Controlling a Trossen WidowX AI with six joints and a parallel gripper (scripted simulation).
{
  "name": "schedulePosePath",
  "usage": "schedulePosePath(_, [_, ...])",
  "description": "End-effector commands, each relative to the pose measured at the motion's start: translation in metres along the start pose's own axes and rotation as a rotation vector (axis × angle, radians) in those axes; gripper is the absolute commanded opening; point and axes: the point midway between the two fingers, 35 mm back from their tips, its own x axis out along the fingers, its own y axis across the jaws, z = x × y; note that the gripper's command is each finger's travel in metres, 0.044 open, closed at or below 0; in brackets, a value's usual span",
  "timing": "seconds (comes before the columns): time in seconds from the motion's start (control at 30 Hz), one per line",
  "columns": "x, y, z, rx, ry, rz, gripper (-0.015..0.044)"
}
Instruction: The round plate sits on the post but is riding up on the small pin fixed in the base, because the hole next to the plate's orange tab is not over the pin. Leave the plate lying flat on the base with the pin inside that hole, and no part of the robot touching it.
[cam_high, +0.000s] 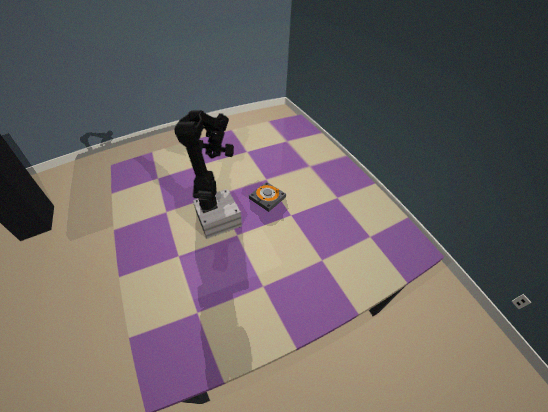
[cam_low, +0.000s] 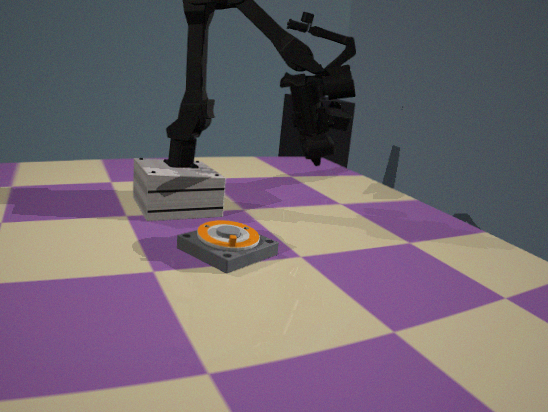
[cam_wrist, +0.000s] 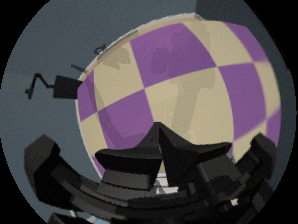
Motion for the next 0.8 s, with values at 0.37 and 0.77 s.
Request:
schedulePosePath(0.37, [-0.065, -0.198, -0.049, 0.735, 0.050, -0.338, 0.0000])
schedulePosePath(0.77, [-0.125, -0.287, -0.145, 1.191, 0.102, -0.474, 0.0000])
